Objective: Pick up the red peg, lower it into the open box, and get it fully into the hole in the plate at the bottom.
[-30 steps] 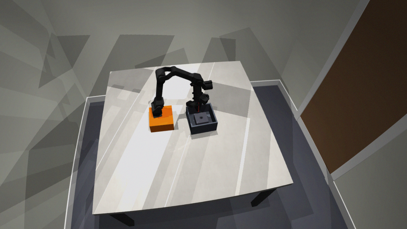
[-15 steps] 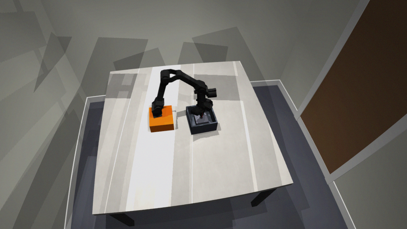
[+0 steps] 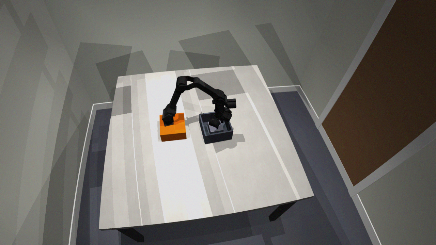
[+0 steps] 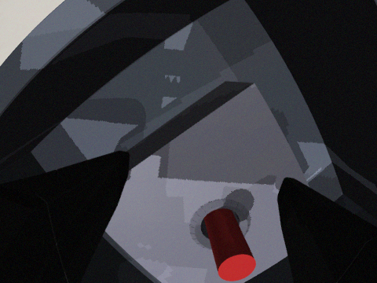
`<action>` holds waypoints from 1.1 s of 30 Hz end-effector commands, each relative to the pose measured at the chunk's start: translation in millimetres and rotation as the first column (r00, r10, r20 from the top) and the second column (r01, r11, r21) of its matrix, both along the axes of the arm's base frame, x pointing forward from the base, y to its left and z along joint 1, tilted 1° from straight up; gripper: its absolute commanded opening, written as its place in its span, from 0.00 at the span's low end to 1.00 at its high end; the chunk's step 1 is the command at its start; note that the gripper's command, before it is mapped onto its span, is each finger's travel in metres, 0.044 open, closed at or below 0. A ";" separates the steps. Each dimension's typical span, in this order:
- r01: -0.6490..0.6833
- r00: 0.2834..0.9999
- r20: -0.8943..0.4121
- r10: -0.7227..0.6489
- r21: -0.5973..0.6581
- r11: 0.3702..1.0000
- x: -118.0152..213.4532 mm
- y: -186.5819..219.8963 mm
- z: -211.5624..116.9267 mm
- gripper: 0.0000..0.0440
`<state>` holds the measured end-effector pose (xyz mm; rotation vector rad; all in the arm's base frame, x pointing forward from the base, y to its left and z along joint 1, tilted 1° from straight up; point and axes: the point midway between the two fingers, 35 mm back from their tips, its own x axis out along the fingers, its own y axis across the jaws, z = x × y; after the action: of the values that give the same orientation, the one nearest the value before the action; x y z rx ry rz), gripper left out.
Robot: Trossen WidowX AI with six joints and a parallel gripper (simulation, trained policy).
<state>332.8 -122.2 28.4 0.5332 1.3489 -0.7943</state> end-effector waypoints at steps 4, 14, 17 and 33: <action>-0.037 0.999 0.040 0.035 0.052 0.998 30.1 -3.3 11.1 1.00; -0.088 0.986 0.152 0.072 0.101 0.991 73.8 1.6 38.3 1.00; -0.090 0.985 0.155 0.073 0.101 0.991 74.8 1.7 39.0 1.00; -0.093 0.984 0.159 0.076 0.101 0.991 76.2 1.9 39.8 1.00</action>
<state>351.4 -128.2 44.7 0.5629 1.4706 -0.6990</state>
